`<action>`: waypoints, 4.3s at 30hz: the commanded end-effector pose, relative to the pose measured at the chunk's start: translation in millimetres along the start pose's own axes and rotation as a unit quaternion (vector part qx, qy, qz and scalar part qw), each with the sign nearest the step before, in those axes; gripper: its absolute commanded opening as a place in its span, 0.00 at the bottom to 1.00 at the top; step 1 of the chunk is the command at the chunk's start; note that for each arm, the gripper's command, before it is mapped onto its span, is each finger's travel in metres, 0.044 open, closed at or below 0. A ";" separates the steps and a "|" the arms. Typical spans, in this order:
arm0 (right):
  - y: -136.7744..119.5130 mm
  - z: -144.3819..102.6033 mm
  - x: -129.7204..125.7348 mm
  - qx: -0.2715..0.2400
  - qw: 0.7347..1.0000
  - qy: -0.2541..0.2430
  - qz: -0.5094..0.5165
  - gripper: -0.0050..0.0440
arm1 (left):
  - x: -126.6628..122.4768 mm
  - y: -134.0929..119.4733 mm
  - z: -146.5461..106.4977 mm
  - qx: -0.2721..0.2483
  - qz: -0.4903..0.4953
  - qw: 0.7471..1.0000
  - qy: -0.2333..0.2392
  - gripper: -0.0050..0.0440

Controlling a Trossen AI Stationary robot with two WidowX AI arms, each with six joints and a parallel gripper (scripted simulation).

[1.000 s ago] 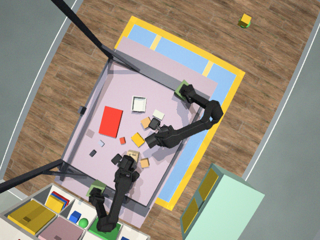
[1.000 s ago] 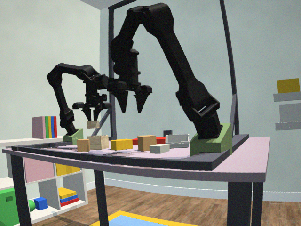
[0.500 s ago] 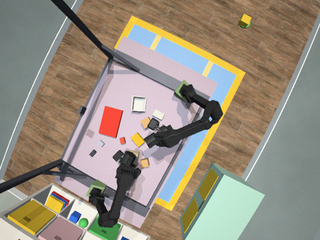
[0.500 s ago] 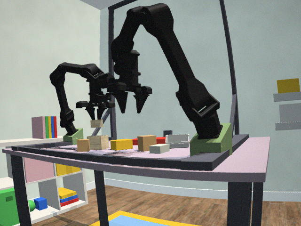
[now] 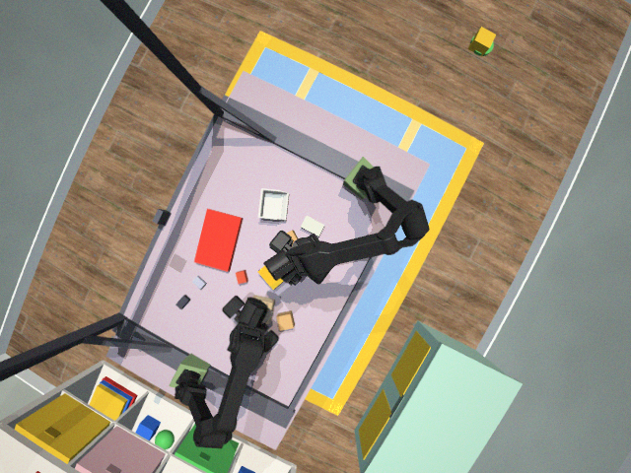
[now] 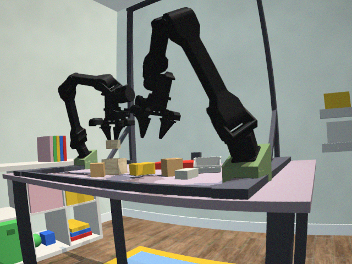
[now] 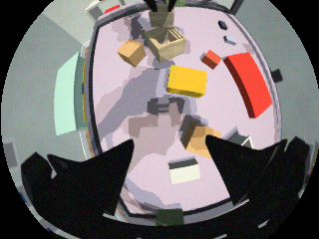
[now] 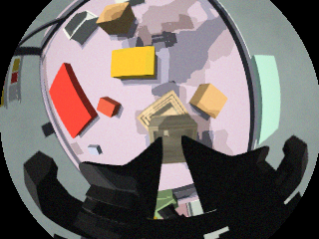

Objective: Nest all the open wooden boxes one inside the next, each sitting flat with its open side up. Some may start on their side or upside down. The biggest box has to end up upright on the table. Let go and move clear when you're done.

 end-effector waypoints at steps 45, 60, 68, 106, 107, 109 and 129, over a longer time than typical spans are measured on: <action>4.2 -5.6 -0.2 -0.008 1.000 0.004 0.006 0.47 | -97.3 81.1 -11.4 -0.331 0.004 0.929 0.168 0.92; 4.2 -5.6 -0.2 -0.008 1.000 0.004 0.006 0.47 | -111.9 72.7 -25.9 -0.380 -0.024 0.901 0.207 0.92; 4.2 -5.6 -0.2 -0.008 1.000 0.004 0.006 0.47 | -117.5 63.3 -33.0 -0.398 -0.042 0.889 0.224 0.92; 4.2 -5.6 -0.2 -0.008 1.000 0.004 0.006 0.47 | -124.3 22.9 -52.1 -0.433 -0.124 0.858 0.247 0.92; 4.2 -5.6 -0.2 -0.008 1.000 0.004 0.006 0.47 | -124.3 22.9 -52.1 -0.433 -0.124 0.858 0.247 0.92; 5.8 -4.7 1.8 -0.008 1.000 0.002 0.008 0.47 | -121.8 24.5 -54.5 -0.436 -0.130 0.856 0.244 0.92; 3.7 -3.1 0.6 -0.005 0.959 0.002 0.282 0.47 | -121.8 24.5 -54.5 -0.436 -0.130 0.856 0.244 0.92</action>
Point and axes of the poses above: on each arm, the point midway between the two fingers, 35 mm back from their tips, its own z axis out along the fingers, its own x axis across the jaws, y = z × x, the point moved 1 cm from there along -z, back along the fingers, and after that the axes turned 12 degrees about z, right-handed, at the moved point
